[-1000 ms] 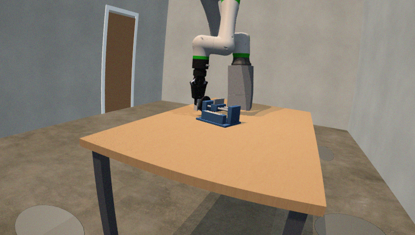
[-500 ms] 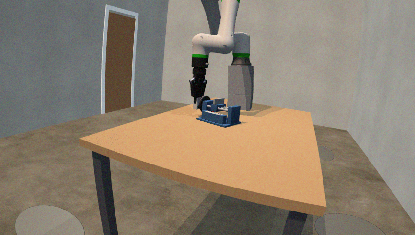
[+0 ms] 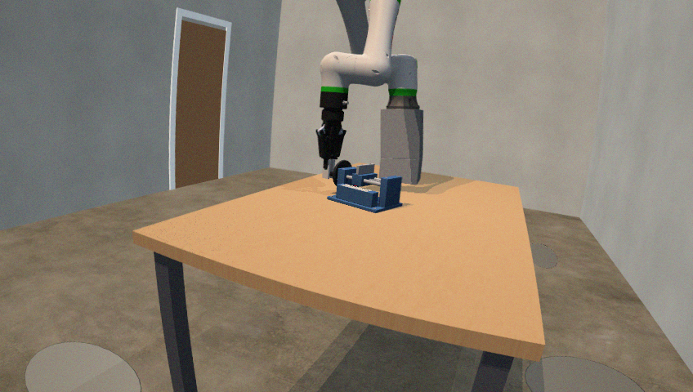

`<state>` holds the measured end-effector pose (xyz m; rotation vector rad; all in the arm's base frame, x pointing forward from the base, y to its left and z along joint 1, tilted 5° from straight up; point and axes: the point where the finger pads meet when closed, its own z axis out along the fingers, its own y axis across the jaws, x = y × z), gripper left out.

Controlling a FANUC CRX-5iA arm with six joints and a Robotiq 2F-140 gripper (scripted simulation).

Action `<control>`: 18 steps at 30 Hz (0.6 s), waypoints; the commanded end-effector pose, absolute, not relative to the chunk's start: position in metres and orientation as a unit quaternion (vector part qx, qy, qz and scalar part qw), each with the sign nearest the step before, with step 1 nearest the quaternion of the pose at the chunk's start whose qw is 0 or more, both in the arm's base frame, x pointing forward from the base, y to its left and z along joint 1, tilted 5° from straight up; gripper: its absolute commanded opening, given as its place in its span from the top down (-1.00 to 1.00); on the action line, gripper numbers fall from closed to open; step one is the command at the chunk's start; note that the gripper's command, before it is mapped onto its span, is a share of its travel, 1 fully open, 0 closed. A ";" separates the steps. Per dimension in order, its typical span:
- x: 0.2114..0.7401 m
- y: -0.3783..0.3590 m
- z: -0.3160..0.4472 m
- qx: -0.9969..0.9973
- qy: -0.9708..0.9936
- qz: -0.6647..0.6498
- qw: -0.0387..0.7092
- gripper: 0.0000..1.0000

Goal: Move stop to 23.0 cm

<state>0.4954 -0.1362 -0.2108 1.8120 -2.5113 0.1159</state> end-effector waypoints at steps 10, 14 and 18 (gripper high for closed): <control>0.494 -0.135 -0.200 0.585 -0.810 0.037 0.021 0.92; 0.492 -0.134 -0.196 0.585 -0.810 0.037 0.021 0.92; 0.490 -0.133 -0.192 0.585 -0.810 0.037 0.021 0.92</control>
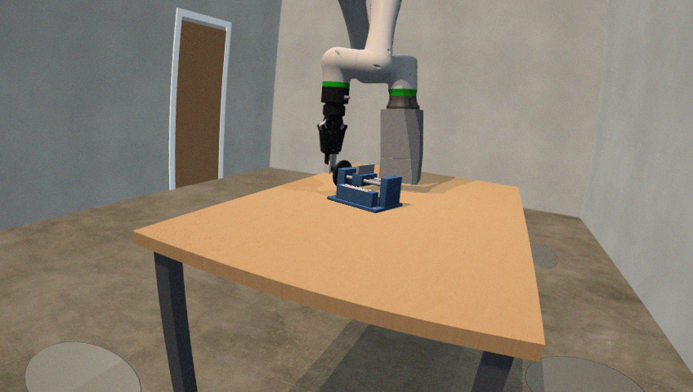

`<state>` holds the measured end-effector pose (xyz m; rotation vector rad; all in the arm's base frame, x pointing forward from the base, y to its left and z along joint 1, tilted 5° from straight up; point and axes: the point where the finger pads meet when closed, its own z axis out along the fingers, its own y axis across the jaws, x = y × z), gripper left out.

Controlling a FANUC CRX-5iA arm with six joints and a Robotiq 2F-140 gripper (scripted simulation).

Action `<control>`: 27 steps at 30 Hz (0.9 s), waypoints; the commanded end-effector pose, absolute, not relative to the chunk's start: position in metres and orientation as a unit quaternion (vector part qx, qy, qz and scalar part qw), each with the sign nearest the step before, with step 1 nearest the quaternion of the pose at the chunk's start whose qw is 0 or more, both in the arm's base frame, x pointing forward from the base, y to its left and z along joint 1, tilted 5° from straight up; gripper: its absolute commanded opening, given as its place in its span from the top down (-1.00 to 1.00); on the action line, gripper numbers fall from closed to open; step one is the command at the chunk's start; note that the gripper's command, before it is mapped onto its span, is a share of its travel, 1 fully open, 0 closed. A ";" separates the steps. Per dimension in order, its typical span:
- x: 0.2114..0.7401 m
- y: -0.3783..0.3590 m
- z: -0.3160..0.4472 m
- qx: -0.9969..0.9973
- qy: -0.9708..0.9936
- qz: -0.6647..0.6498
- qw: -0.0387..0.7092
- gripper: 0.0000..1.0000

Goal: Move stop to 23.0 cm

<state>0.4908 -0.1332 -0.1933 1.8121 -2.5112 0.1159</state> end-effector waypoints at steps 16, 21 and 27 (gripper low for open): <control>0.474 -0.126 -0.179 0.585 -0.810 0.037 0.021 0.92; 0.467 -0.124 -0.177 0.585 -0.810 0.037 0.021 0.92; 0.459 -0.121 -0.177 0.585 -0.810 0.037 0.021 0.92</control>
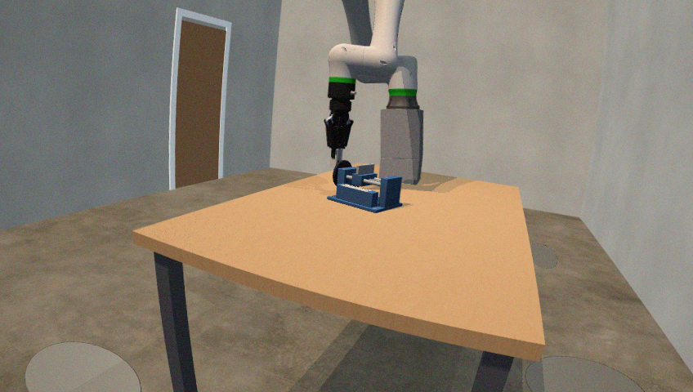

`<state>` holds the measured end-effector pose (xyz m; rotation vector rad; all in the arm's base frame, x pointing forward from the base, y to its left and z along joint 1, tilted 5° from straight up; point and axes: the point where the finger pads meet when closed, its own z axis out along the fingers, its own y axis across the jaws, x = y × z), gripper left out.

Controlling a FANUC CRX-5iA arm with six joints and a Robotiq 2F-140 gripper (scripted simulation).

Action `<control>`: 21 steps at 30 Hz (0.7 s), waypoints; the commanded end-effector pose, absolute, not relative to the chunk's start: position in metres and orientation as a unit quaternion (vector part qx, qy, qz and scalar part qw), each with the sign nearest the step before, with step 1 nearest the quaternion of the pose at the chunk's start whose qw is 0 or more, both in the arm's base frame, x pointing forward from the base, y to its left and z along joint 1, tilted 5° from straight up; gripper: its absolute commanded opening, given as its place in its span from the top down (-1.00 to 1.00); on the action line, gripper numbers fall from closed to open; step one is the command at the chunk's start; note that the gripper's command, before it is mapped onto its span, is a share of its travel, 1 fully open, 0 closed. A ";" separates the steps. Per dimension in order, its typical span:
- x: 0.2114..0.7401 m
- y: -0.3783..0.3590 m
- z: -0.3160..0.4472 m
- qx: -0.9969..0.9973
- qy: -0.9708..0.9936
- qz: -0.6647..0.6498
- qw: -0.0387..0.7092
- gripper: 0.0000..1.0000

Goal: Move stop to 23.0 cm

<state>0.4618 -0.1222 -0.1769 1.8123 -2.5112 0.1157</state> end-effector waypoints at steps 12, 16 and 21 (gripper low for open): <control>0.440 -0.116 -0.186 0.585 -0.810 0.037 0.021 0.92; 0.434 -0.114 -0.194 0.585 -0.810 0.037 0.021 0.92; 0.429 -0.114 -0.206 0.585 -0.810 0.037 0.021 0.92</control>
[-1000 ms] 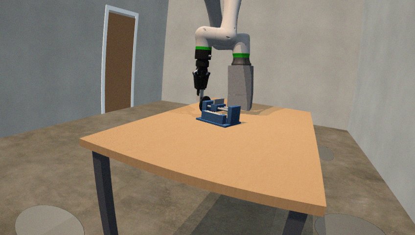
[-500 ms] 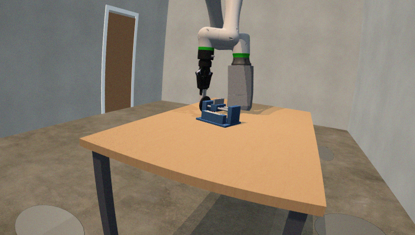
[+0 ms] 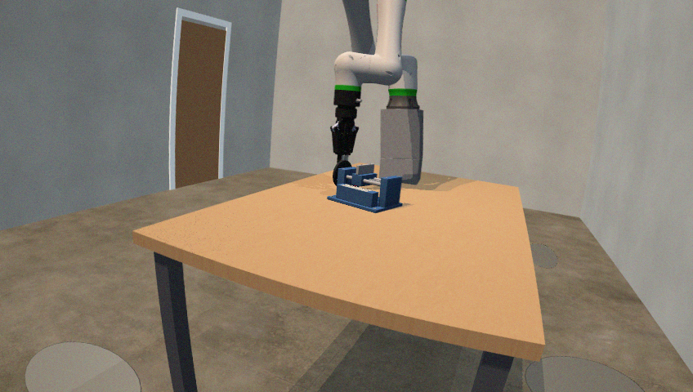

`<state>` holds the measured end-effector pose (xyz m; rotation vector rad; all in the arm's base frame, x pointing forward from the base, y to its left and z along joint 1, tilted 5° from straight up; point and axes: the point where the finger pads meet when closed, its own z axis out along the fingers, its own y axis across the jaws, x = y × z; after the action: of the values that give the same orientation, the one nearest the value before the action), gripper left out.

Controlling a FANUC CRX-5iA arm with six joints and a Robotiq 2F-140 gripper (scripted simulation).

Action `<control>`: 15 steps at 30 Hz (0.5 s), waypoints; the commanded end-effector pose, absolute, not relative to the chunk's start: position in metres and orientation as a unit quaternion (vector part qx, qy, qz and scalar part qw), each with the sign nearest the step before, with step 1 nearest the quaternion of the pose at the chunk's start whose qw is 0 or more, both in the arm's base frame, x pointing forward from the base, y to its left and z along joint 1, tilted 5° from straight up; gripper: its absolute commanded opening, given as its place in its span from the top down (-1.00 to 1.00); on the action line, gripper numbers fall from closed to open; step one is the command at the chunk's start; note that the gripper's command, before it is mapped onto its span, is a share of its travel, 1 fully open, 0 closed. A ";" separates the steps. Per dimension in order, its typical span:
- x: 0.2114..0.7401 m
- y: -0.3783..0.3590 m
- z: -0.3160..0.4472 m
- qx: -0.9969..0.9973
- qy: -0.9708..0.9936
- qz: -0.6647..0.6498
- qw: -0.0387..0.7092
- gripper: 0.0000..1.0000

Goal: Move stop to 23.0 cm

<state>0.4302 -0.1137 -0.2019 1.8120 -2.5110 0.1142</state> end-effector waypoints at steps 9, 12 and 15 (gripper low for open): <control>0.430 -0.115 -0.221 0.585 -0.810 0.037 0.021 0.92; 0.432 -0.116 -0.227 0.585 -0.810 0.037 0.021 0.92; 0.435 -0.118 -0.233 0.585 -0.810 0.037 0.021 0.92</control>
<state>0.4326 -0.1168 -0.2295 1.8117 -2.5110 0.1150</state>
